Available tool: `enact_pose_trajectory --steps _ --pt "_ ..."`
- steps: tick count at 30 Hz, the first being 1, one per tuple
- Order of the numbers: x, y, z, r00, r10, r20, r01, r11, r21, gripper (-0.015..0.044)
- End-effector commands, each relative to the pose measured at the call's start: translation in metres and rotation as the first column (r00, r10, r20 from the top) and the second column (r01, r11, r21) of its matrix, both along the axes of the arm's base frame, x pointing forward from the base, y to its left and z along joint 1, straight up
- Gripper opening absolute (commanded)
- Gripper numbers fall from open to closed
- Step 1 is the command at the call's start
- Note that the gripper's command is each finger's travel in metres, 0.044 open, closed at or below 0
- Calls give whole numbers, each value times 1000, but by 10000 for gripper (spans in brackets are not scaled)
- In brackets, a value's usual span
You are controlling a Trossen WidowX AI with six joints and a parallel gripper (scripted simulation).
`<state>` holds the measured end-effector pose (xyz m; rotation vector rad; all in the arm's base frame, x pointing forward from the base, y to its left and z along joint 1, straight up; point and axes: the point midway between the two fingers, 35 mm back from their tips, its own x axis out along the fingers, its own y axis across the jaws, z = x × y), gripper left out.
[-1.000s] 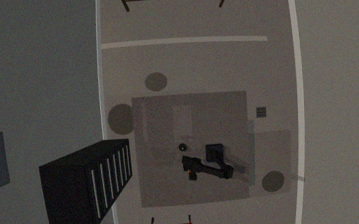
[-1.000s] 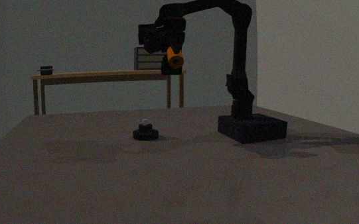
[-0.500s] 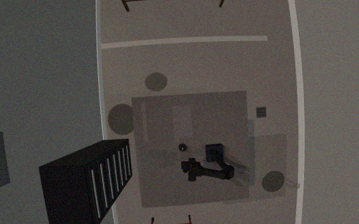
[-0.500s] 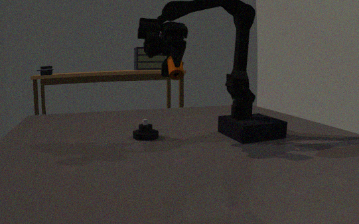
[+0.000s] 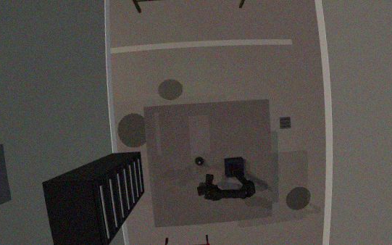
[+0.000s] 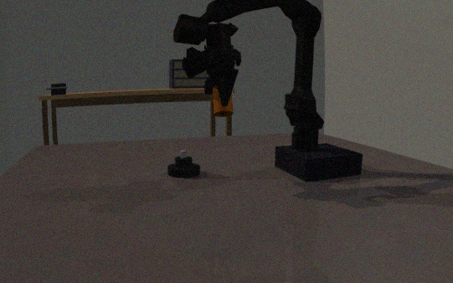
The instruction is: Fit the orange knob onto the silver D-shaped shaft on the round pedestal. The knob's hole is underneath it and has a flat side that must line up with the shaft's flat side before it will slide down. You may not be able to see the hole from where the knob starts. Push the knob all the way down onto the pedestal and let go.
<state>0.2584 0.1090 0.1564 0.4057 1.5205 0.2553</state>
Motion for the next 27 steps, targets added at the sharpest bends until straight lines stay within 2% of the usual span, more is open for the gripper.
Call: enact_pose_trajectory --steps 1,13,18,27 --pt "3 4 -5 1000 -3 5 4 995 -95 0" --pt "4 13 -29 1000 -11 -23 2 925 -381 0" --pt "7 15 -41 1000 -12 -23 2 924 -382 0" --pt "15 19 -88 1000 -13 -22 3 922 -388 0"
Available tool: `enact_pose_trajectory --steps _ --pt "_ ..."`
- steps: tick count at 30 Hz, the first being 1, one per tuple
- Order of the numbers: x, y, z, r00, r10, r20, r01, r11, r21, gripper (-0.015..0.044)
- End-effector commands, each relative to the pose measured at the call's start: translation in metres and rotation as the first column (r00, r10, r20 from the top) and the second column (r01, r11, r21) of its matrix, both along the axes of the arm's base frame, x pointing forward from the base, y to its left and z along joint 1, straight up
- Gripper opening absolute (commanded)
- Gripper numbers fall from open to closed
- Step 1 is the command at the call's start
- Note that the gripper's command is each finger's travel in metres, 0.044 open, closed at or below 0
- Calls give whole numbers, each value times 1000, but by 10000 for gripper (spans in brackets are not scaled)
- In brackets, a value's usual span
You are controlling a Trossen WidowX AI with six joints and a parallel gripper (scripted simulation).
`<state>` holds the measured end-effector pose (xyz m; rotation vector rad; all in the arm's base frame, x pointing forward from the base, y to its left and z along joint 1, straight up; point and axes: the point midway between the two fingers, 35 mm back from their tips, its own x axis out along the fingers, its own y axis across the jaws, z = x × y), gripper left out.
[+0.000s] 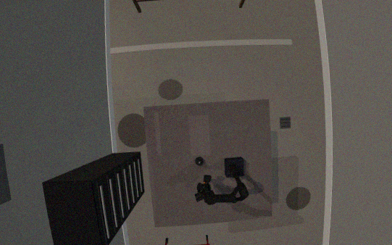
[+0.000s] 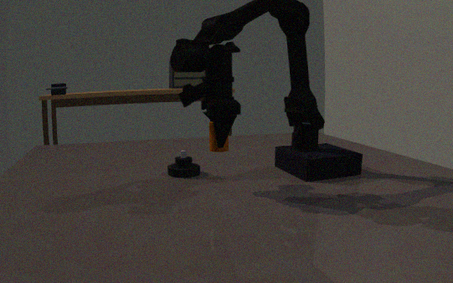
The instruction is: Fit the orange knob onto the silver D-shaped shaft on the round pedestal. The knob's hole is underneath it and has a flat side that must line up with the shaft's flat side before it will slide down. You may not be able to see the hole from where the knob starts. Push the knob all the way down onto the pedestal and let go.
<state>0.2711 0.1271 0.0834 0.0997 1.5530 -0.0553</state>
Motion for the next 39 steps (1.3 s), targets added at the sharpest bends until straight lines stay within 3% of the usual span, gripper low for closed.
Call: enact_pose_trajectory --steps 1,13,20,29,39 --pt "3 1 -21 1000 -3 3 3 1000 -6 0" --pt "6 4 -87 1000 -5 3 5 1000 -15 0" --pt "3 4 -91 1000 -5 3 5 1000 -16 0" --pt "3 4 -90 1000 -2 -3 2 1000 -15 236" --pt "3 4 -90 1000 -2 -3 2 1000 -15 240"
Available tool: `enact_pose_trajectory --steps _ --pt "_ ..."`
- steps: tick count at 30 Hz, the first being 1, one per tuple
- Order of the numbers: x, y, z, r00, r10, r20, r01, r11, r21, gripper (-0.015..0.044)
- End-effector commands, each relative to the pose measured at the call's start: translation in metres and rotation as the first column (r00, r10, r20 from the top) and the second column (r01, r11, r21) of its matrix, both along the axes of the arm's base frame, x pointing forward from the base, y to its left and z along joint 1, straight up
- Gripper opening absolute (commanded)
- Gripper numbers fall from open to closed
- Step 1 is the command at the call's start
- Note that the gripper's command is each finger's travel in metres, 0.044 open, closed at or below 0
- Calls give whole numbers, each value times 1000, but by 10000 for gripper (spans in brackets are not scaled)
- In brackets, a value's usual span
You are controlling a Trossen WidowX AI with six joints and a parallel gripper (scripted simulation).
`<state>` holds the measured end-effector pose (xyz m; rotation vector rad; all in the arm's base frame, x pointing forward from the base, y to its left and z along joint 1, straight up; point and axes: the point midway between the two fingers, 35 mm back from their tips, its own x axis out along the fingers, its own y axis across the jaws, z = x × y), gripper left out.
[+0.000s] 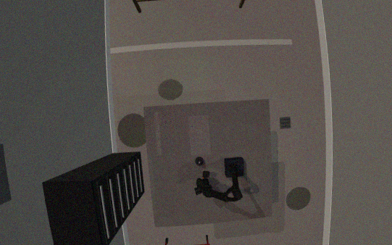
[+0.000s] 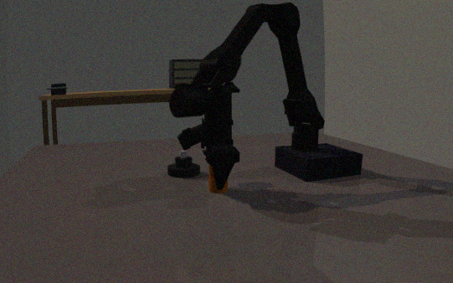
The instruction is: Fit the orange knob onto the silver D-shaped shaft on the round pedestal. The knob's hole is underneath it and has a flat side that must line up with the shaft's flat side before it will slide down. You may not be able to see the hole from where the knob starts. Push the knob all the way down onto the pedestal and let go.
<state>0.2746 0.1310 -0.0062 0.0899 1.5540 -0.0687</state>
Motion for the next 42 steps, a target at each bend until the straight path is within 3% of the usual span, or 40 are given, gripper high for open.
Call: enact_pose_trajectory --steps 1,6,14,42 --pt "0 0 0 1000 0 -1 0 1000 -1 240" --pt "0 0 0 1000 0 -1 0 1000 -1 240" --pt "-2 -1 81 1000 -3 5 3 1000 -1 440" --pt "1 1 42 1000 -3 5 3 1000 -1 440"
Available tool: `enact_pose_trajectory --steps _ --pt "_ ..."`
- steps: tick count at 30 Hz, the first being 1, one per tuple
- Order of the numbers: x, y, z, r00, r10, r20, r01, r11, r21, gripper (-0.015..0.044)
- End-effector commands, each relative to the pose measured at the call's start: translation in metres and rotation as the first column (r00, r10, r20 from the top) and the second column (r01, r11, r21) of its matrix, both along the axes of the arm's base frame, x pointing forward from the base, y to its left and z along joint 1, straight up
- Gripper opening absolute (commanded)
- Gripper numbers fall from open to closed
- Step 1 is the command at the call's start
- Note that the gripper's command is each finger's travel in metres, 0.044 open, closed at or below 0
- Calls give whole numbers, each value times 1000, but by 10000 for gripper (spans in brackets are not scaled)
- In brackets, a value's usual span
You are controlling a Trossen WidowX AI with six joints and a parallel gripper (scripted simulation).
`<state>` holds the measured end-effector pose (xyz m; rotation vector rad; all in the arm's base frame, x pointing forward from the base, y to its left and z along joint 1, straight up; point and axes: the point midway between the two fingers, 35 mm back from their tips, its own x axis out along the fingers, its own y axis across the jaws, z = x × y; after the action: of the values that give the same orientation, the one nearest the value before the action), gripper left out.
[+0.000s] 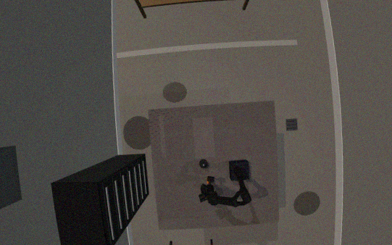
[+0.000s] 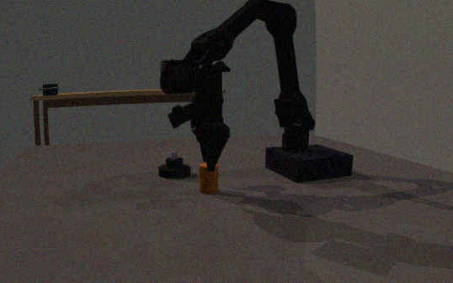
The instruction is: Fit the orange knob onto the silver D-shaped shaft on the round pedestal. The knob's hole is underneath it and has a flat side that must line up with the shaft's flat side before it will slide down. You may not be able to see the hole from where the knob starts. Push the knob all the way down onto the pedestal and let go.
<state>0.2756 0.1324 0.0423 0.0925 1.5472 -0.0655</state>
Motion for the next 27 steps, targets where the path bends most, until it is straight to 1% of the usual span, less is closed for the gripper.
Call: enact_pose_trajectory --steps 1,27 --pt "0 -1 -8 1000 -3 -2 3 1000 -4 440" --pt "-1 -1 -49 1000 -3 -2 3 1000 -4 440"
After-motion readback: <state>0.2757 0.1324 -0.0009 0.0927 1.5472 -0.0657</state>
